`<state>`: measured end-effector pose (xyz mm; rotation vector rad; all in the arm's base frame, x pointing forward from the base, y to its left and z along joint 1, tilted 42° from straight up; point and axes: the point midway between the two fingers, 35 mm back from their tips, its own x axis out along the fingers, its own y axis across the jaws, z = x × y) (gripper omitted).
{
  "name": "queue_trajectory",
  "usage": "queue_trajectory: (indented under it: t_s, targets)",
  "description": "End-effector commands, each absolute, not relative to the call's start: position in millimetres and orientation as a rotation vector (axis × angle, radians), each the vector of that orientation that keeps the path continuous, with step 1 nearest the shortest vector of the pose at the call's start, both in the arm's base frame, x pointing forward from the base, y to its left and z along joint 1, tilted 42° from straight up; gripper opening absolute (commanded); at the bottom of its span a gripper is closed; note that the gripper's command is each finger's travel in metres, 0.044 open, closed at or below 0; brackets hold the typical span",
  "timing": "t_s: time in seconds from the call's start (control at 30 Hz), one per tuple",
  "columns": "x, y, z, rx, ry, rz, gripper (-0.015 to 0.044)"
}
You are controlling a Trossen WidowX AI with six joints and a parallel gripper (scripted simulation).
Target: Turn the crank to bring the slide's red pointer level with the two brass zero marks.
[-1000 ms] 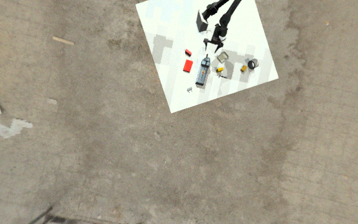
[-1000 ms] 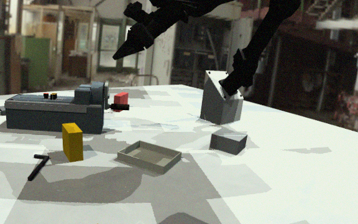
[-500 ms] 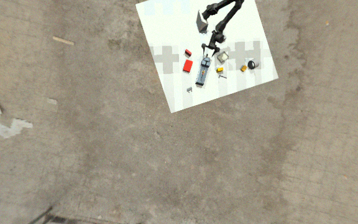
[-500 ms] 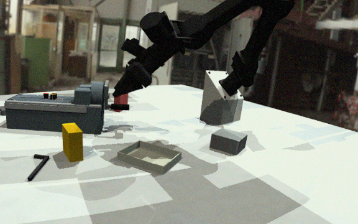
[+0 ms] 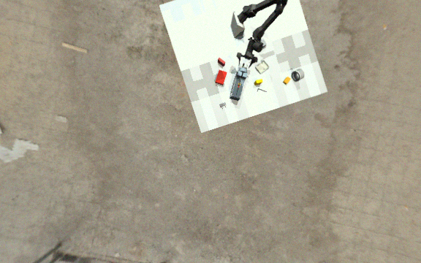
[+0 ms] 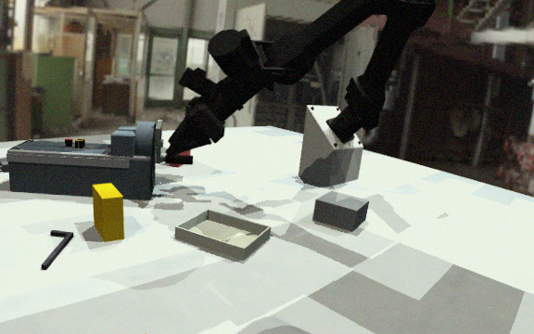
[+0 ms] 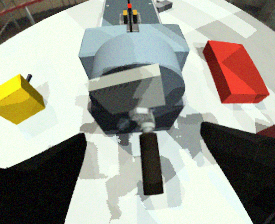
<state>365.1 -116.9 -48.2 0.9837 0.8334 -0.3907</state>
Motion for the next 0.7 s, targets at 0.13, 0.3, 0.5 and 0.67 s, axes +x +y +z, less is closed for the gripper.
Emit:
queue_trajectory:
  t_s: [0.13, 0.3, 0.5, 0.67]
  targets:
    - [363, -107, -62, 0.991, 0.843, -0.402, 0.044]
    - [364, -102, -68, 0.992, 0.842, -0.403, 0.044]
    - [365, -96, -75, 0.994, 0.841, -0.403, 0.044]
    - [366, -90, -80, 0.995, 0.839, -0.403, 0.044]
